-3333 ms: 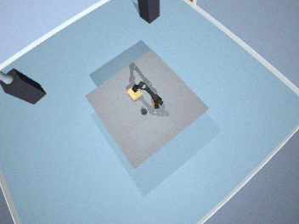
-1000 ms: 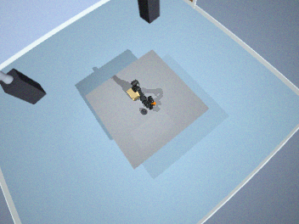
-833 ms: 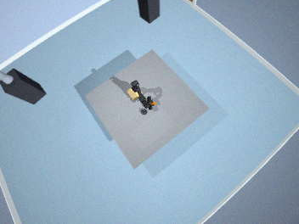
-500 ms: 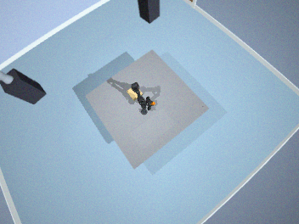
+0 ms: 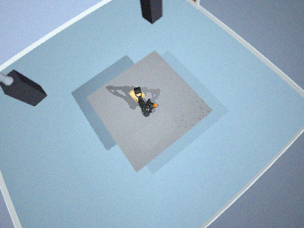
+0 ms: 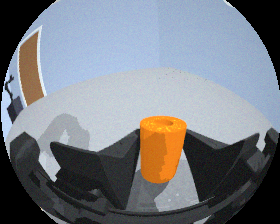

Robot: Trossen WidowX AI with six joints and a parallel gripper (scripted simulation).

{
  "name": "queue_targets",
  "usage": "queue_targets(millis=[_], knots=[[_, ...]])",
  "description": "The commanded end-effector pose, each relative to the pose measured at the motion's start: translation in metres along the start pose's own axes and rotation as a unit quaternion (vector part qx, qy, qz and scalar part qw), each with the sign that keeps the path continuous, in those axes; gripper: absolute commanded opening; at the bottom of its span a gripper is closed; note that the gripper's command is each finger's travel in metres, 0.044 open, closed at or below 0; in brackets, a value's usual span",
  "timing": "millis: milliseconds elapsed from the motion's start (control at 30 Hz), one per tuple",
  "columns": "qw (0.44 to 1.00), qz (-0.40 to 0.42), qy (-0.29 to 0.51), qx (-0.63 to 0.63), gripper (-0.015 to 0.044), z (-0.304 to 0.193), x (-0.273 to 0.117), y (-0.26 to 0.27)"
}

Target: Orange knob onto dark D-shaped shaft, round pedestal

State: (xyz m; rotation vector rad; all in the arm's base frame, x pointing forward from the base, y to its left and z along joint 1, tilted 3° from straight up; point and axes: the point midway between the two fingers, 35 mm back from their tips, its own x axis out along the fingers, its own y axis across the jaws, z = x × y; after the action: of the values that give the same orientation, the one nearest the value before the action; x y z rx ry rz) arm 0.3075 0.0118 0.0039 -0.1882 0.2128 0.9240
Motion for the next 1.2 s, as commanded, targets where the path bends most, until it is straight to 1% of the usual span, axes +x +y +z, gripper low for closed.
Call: queue_targets(millis=[0, 67, 167, 967, 1167], knots=[[1.0, 0.0, -0.002, 0.003, 0.0179, -0.001, -0.0012, 0.0008], [1.0, 0.0, 0.012, 0.003, 0.0179, -0.0001, -0.002, 0.0009], [1.0, 0.002, 0.001, 0.005, 0.0258, -0.0004, -0.0006, 0.0011], [1.0, 0.002, 0.001, 0.005, 0.026, -0.0004, -0.0006, 0.0011], [1.0, 0.002, 0.001, 0.005, 0.0418, -0.0004, -0.0006, 0.0011]])
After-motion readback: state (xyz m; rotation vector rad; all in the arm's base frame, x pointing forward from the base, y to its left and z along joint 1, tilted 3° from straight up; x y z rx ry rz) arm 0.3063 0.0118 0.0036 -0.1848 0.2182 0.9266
